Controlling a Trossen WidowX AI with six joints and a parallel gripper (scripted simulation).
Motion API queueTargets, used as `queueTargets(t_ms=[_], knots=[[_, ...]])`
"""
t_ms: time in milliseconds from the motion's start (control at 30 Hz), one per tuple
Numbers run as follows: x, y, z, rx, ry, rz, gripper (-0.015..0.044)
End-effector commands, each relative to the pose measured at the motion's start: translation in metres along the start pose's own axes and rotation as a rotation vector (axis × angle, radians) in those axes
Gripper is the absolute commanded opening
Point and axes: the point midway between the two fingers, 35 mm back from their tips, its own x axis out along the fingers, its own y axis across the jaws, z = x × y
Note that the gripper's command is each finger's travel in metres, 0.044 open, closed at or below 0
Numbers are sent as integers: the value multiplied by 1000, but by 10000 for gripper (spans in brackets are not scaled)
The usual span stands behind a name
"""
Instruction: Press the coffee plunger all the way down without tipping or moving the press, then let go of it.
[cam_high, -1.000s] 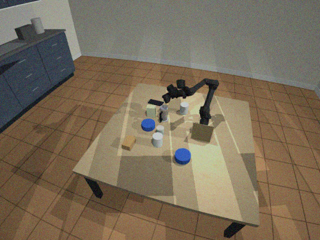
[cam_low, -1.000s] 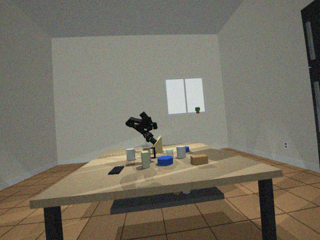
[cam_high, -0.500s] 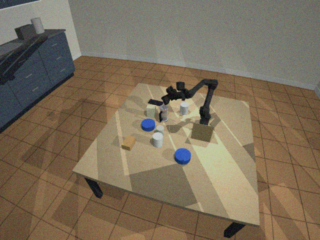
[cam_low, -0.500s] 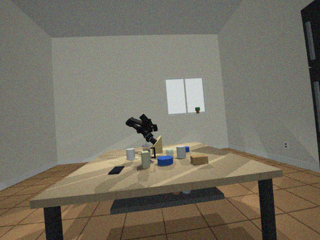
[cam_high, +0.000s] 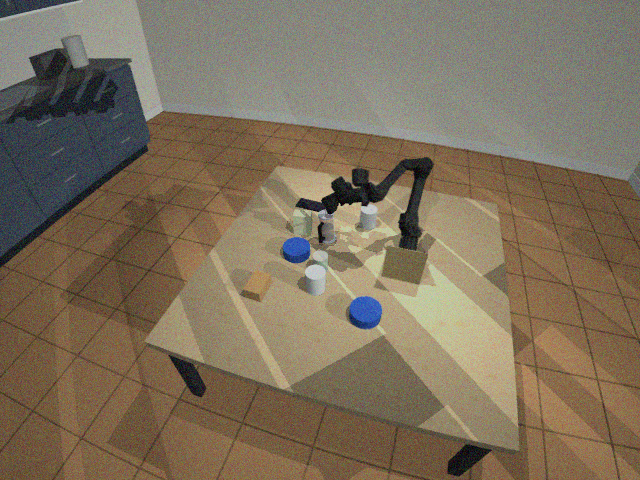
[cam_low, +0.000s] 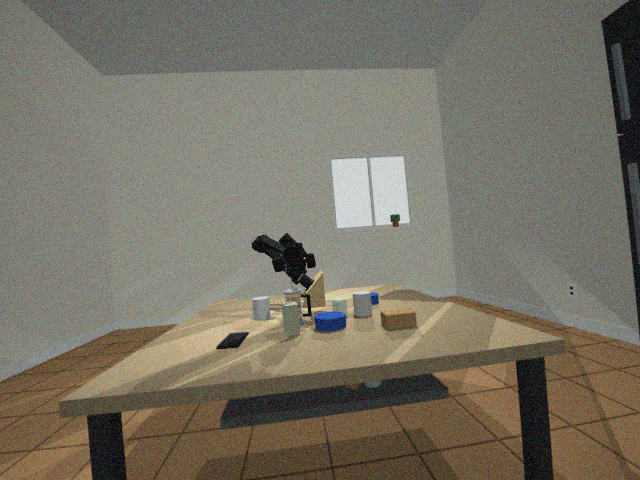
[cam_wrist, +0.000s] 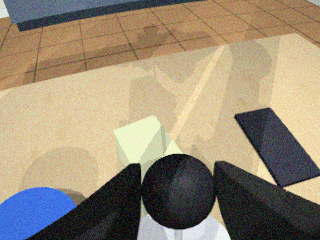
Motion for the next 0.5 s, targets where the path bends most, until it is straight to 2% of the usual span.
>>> queueTargets(t_ms=[0,467], knots=[[9,0,-29,-45,60,-8,119],[24,-2,-39,-47,55,-12,119]])
